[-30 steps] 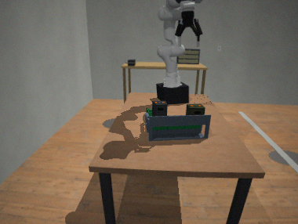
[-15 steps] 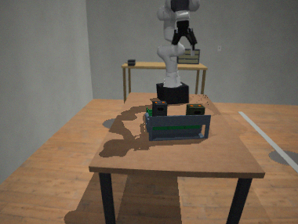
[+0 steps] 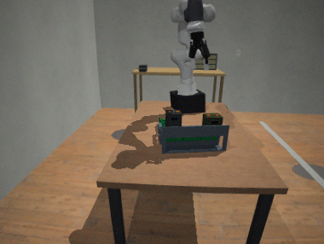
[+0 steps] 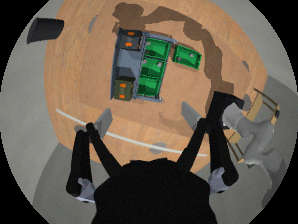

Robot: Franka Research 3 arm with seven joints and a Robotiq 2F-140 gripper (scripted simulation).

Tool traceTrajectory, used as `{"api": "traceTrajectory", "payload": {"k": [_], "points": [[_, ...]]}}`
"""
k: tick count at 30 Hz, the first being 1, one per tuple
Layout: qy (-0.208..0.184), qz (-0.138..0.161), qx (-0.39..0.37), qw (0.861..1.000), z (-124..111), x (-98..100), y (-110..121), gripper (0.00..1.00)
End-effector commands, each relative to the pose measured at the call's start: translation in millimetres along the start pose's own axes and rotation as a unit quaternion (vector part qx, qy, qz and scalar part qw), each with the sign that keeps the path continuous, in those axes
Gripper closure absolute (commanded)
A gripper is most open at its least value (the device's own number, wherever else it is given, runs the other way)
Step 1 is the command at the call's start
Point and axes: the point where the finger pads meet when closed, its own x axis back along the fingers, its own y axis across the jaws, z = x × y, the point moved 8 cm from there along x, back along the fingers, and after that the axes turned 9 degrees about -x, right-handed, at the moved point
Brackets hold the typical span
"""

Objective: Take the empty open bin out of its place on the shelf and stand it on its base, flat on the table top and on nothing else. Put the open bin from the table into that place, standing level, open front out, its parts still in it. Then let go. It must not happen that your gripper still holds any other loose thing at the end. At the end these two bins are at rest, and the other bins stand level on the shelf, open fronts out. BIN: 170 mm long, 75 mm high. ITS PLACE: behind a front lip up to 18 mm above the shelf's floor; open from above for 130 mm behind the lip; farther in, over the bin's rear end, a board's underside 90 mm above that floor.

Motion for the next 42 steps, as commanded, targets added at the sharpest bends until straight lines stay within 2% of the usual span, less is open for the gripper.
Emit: {"api": "traceTrajectory", "payload": {"k": [1, 3, 4, 9, 12, 15, 18, 23, 24, 26, 27, 29, 30, 32, 35, 37, 38, 40, 41, 42], "points": [[0.006, 0.026, -0.093, 0.995, 5, -12.9, -7, 0.0], [0.006, 0.026, -0.093, 0.995, 5, -12.9, -7, 0.0], [0.005, 0.03, -0.116, 0.993, 8, -21.6, -7, 0.0], [0.004, 0.034, -0.139, 0.99, 10, -30.1, -6, 0.0], [0.002, 0.042, -0.185, 0.982, 15, -46.8, -4, 0.0], [0.002, 0.042, -0.185, 0.982, 15, -46.8, -4, 0.0], [0.0, 0.05, -0.229, 0.972, 20, -62.8, -2, 0.0], [-0.001, 0.054, -0.251, 0.966, 22, -70.6, 0, 0.0], [-0.003, 0.057, -0.273, 0.96, 24, -78.2, 2, 0.0], [-0.003, 0.057, -0.273, 0.96, 24, -78.2, 2, 0.0], [-0.004, 0.061, -0.294, 0.954, 26, -85.7, 4, 0.0], [-0.004, 0.061, -0.294, 0.954, 26, -85.7, 4, 0.0], [-0.006, 0.064, -0.315, 0.947, 28, -93.0, 6, 0.0], [-0.006, 0.064, -0.315, 0.947, 28, -93.0, 6, 0.0], [-0.009, 0.071, -0.355, 0.932, 32, -106.9, 11, 0.0], [-0.009, 0.071, -0.355, 0.932, 32, -106.9, 11, 0.0], [-0.01, 0.074, -0.374, 0.924, 34, -113.6, 13, 0.0], [-0.01, 0.074, -0.374, 0.924, 34, -113.6, 13, 0.0], [-0.012, 0.078, -0.393, 0.916, 36, -120.1, 16, 0.0], [-0.012, 0.078, -0.393, 0.916, 36, -120.1, 16, 0.0]]}}
